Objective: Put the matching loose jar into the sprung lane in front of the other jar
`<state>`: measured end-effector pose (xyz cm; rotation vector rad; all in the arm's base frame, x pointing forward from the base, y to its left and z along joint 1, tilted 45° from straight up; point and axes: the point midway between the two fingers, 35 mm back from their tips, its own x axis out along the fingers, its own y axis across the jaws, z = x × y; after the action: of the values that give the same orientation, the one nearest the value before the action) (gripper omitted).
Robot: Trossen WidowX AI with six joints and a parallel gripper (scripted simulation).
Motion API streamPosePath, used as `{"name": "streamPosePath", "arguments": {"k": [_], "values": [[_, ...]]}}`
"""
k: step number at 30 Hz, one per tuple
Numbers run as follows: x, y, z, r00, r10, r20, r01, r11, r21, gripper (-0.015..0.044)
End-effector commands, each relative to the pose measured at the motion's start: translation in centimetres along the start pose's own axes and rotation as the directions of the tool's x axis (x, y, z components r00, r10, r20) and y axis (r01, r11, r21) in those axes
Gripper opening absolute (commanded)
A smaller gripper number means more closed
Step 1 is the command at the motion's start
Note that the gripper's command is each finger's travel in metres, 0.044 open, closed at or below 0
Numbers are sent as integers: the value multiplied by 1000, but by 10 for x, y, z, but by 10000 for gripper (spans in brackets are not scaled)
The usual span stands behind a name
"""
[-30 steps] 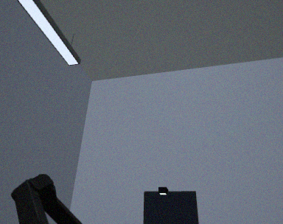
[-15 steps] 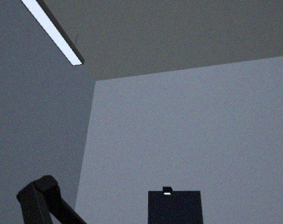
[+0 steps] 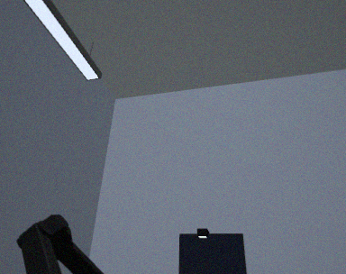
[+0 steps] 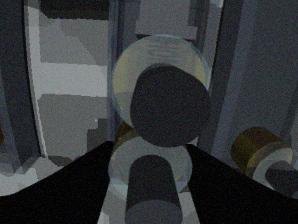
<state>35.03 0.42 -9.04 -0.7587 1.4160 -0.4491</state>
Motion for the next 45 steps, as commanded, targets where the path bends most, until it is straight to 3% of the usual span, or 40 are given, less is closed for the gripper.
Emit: {"name": "streamPosePath", "arguments": {"k": [1,45], "values": [[1,-3,5,1000,-8,17,8,1000,18,0],[1,-3,-3,1000,-8,16,8,1000,17,0]]}}
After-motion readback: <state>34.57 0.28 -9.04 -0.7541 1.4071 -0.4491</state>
